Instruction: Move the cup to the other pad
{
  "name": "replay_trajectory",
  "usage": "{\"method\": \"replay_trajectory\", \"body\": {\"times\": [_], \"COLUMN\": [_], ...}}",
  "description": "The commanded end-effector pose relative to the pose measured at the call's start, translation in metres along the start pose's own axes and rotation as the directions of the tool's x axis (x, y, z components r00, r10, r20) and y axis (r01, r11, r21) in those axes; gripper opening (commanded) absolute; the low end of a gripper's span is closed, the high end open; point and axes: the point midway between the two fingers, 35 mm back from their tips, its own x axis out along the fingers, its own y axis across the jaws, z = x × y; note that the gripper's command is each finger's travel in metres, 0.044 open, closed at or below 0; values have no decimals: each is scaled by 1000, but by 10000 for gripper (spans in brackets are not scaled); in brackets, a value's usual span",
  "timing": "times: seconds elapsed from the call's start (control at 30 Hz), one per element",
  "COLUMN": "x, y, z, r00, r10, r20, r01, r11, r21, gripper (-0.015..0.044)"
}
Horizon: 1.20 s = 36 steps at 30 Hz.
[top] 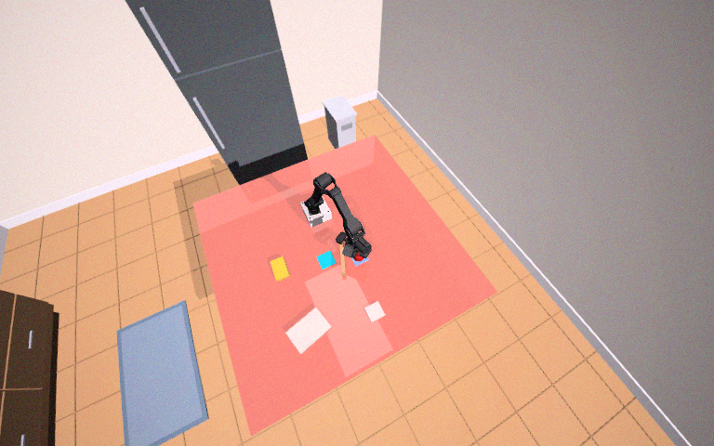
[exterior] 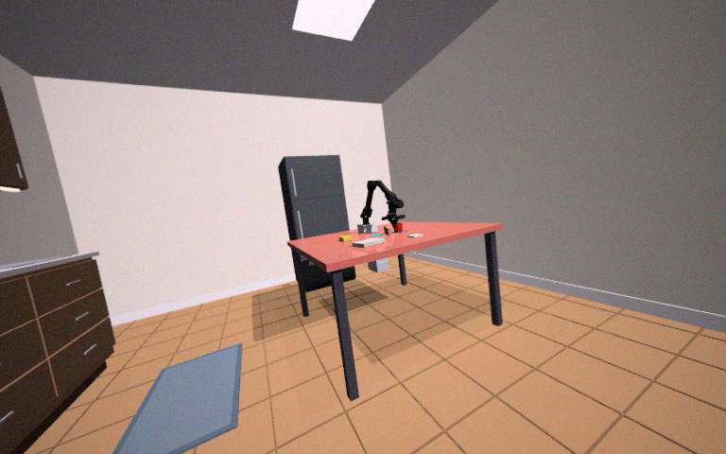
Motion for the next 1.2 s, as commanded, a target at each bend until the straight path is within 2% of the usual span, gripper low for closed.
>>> {"method": "replay_trajectory", "body": {"times": [0.0, 0.2, 0.73, 1.17], "x": [0, -10, -79, -82], "y": [0, 1, -3, -8], "z": [0, 1, 0, 1], "r00": [1000, 1000, 1000, 1000], "r10": [0, -1, -4, -4], "r20": [0, 0, -3, -3], "r01": [0, 1, 4, 4], "r11": [1000, 1000, 1000, 1000], "r21": [0, 1, 5, 6], "gripper": [0, 0, 0, 0]}}
